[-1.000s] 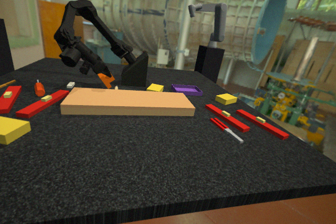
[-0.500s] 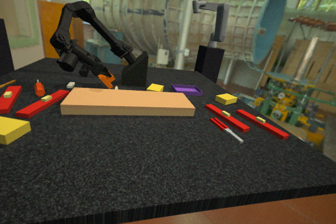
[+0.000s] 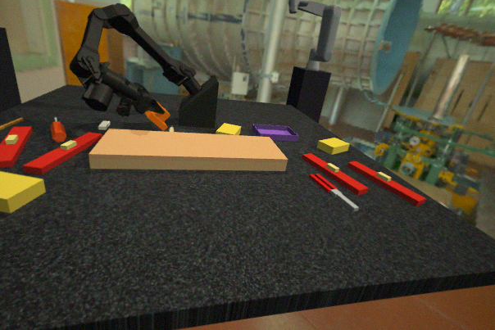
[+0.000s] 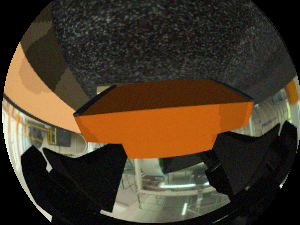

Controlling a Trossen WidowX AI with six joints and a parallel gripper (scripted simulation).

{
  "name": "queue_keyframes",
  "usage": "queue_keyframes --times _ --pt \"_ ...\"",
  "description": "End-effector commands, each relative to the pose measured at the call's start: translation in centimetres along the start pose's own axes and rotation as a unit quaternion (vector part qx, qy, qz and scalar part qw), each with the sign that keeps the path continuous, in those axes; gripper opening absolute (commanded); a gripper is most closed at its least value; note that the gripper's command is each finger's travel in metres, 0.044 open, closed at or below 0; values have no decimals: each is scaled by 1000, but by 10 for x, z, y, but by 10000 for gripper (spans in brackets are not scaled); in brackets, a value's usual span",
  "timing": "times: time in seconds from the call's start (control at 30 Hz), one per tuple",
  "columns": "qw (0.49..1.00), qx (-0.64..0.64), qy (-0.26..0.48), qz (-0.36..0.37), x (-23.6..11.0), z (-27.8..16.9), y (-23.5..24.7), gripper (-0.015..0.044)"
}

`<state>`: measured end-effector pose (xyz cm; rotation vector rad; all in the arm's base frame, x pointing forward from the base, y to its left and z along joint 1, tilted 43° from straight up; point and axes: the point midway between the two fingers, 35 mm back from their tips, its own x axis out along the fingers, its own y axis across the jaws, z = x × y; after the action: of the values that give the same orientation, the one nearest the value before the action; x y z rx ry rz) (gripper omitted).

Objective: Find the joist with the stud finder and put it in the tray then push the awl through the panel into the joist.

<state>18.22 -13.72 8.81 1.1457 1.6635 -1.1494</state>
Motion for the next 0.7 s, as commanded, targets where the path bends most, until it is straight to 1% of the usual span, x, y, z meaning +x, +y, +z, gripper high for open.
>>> queue_keyframes --times 0.0,0.37,0.5,0.67 --pt "1000 -4 19 3 -1 -1 1 0" --pt "998 -4 58 5 -1 1 1 0" --pt "999 0 51 2 -1 2 0 0" --pt "998 -2 69 15 -11 -18 4 0"
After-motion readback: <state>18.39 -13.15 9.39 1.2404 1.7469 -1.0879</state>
